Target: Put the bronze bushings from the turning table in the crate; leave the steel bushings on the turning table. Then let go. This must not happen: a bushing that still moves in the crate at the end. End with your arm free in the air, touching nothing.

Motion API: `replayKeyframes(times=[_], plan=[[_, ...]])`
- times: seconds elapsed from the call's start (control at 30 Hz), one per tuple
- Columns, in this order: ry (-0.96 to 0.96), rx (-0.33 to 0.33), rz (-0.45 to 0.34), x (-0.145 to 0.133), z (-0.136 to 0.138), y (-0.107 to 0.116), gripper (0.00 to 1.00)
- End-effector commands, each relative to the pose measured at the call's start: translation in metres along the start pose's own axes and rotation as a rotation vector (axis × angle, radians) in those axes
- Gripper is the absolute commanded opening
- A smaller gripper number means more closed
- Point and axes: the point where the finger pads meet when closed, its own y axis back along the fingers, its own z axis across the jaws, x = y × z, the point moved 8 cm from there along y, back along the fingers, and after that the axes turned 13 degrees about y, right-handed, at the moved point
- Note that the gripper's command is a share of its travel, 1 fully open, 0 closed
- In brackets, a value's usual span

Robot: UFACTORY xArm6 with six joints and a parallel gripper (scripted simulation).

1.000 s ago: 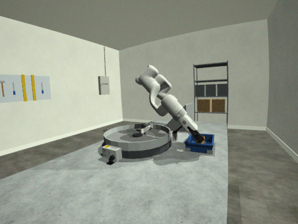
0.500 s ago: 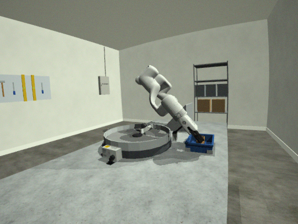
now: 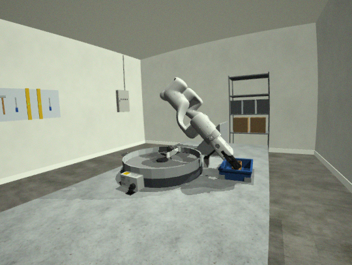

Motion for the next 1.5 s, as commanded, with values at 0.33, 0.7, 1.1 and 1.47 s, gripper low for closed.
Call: replayKeyframes(times=[0.33,0.7,1.1,1.47], plan=[[0.002,0.004,0.0,-0.0002,-0.0013,0.0009,0.0],[0.002,0.004,0.0,-0.0002,-0.0013,0.0009,0.12],[0.002,0.004,0.0,-0.0002,-0.0013,0.0009,0.12],[0.002,0.004,0.0,-0.0002,-0.0013,0.0009,0.12]])
